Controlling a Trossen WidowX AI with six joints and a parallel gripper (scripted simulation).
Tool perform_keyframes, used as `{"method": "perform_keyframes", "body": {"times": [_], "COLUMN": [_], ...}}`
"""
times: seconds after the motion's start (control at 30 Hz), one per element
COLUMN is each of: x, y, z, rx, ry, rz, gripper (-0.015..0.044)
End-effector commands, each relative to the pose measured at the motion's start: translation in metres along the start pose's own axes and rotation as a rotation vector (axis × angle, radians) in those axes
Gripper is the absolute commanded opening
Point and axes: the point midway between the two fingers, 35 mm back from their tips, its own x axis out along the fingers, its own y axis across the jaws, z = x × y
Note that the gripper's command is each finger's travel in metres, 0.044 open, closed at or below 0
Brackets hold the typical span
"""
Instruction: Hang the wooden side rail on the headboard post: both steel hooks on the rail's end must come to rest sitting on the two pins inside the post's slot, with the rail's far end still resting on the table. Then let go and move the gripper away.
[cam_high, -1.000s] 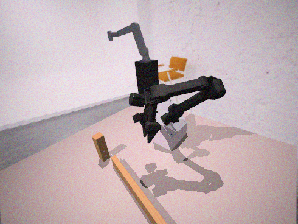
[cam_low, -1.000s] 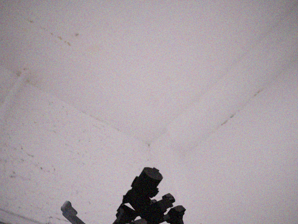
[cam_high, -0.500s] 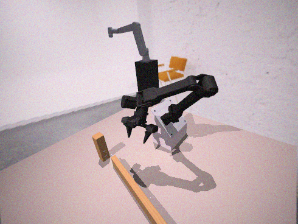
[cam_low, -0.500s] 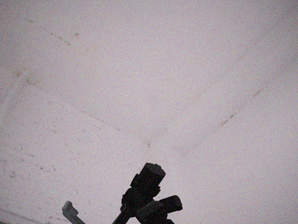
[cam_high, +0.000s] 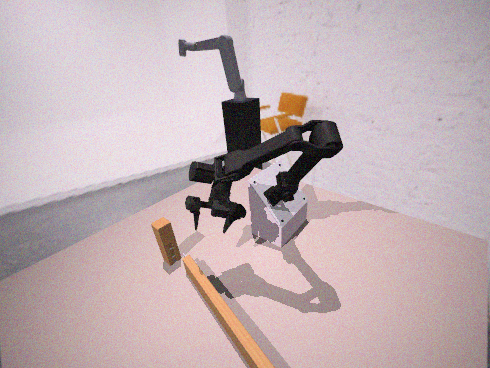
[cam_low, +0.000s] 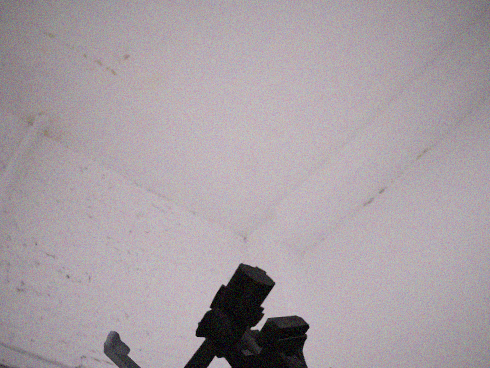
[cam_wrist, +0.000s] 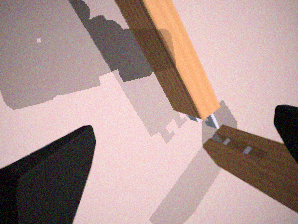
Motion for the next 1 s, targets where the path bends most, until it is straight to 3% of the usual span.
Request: {"method": "perform_keyframes", "body": {"times": [0.0,0.53,0.97], "x": [0.031,0.055,0.055], "y": [-0.016,-0.029,-0.029], "z": [-0.049,-0.087,-0.088], "rx": [-0.878,-1.735,-1.756], "ry": [0.103,0.203,0.205], "rz": [-0.009,0.046,0.048], "gripper": [0.0440,0.0440,0.0440]}}
